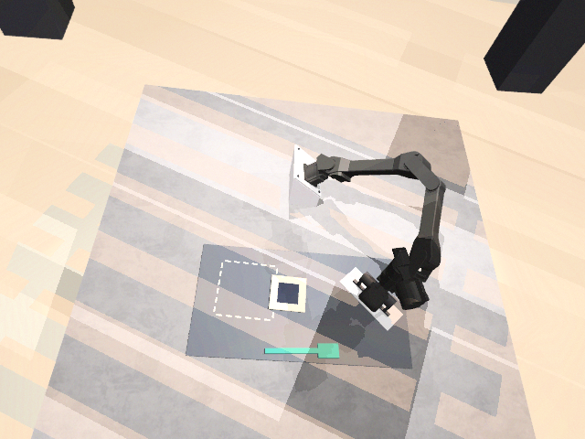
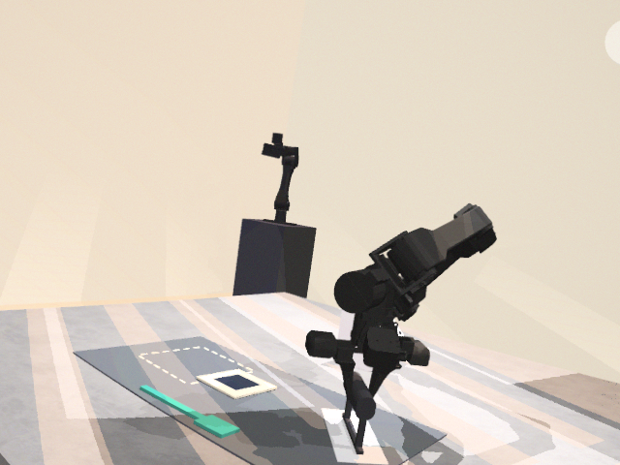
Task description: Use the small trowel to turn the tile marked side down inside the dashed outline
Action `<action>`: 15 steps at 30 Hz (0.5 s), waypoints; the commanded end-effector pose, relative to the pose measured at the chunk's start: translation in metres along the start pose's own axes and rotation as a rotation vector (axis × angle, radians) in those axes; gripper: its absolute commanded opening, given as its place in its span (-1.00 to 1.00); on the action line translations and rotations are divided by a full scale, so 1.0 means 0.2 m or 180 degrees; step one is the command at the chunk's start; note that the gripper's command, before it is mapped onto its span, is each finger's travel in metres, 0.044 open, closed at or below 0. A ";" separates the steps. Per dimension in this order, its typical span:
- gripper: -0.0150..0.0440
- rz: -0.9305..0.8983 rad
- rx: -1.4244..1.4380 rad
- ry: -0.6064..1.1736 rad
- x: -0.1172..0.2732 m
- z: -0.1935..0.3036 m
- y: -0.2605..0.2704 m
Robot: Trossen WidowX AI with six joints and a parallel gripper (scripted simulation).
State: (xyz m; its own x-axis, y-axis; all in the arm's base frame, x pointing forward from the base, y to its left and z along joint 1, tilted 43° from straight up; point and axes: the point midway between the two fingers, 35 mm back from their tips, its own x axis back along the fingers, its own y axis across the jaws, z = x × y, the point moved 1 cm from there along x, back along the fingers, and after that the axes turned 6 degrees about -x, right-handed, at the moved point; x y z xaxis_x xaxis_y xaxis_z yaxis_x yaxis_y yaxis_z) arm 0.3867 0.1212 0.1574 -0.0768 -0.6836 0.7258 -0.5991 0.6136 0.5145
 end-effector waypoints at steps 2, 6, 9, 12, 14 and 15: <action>0.04 -0.0006 0.0084 -0.0005 0.00 0.00 0.00; 0.39 -0.0006 0.0084 -0.0005 0.00 0.00 0.00; 0.42 -0.0006 0.0084 -0.0005 0.00 0.00 0.00; 0.42 -0.0006 0.0084 -0.0005 0.00 0.00 0.00; 0.42 -0.0006 0.0084 -0.0005 0.00 0.00 0.00; 0.42 -0.0006 0.0084 -0.0005 0.00 0.00 0.00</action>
State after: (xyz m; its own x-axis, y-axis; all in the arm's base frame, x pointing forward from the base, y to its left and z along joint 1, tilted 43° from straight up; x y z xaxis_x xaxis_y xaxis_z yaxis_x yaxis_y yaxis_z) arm 0.3865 0.1219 0.1574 -0.0758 -0.6840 0.7255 -0.6154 0.6046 0.5057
